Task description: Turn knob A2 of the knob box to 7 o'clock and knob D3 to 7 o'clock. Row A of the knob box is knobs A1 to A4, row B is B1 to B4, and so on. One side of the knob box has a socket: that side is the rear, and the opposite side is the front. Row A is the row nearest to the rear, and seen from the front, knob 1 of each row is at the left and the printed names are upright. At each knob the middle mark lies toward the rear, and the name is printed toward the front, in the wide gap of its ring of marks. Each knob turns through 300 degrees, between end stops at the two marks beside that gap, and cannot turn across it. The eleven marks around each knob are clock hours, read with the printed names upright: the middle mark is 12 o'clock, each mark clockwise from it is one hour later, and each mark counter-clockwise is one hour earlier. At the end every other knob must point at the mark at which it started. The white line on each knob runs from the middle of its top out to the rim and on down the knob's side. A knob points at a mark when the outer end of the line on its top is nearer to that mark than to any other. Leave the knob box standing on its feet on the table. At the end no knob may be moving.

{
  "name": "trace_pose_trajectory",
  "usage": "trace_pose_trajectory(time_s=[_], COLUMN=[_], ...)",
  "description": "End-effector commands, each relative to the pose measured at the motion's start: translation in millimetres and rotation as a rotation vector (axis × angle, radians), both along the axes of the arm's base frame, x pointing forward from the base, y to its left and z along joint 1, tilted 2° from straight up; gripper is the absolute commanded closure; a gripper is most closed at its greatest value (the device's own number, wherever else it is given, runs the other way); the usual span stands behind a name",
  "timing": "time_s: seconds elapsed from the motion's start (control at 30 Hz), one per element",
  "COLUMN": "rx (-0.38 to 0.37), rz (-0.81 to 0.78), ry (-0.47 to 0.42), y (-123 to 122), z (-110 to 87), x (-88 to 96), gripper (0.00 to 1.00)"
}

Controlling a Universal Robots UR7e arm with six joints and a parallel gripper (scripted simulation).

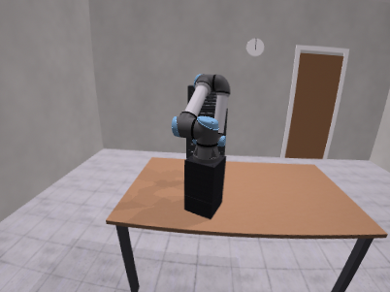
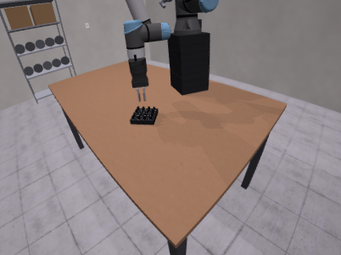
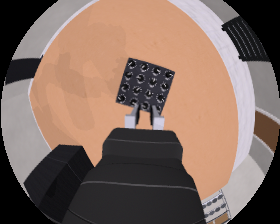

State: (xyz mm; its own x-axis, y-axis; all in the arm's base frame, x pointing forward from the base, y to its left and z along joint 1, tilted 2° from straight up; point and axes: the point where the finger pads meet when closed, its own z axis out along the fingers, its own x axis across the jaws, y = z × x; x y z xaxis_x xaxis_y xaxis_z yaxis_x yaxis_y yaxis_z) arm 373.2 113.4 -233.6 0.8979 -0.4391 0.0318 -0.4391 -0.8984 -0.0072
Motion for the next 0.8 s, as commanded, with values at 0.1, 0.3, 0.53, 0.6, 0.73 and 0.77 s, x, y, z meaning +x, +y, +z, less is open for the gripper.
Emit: trace_pose_trajectory(time_s=[0.1,0.3,0.53,0.6,0.73,0.77], rx=[0.0,0.0,0.0,0.0,0.0,0.0], rz=[0.0,0.0,0.0,0.0,0.0,0.0], ry=[-0.001,-0.001,-0.001,-0.001,-0.001,-0.001], y=[0.1,0.1,0.2,0.2,0.2,0.2], z=[-11.0,-18.4,-23.2,-24.6,-26.6,-26.9], x=[0.8,1.0,1.1,1.2,1.2,1.2], gripper=[0.54,0.54,0.54,0.54,0.54,0.54])
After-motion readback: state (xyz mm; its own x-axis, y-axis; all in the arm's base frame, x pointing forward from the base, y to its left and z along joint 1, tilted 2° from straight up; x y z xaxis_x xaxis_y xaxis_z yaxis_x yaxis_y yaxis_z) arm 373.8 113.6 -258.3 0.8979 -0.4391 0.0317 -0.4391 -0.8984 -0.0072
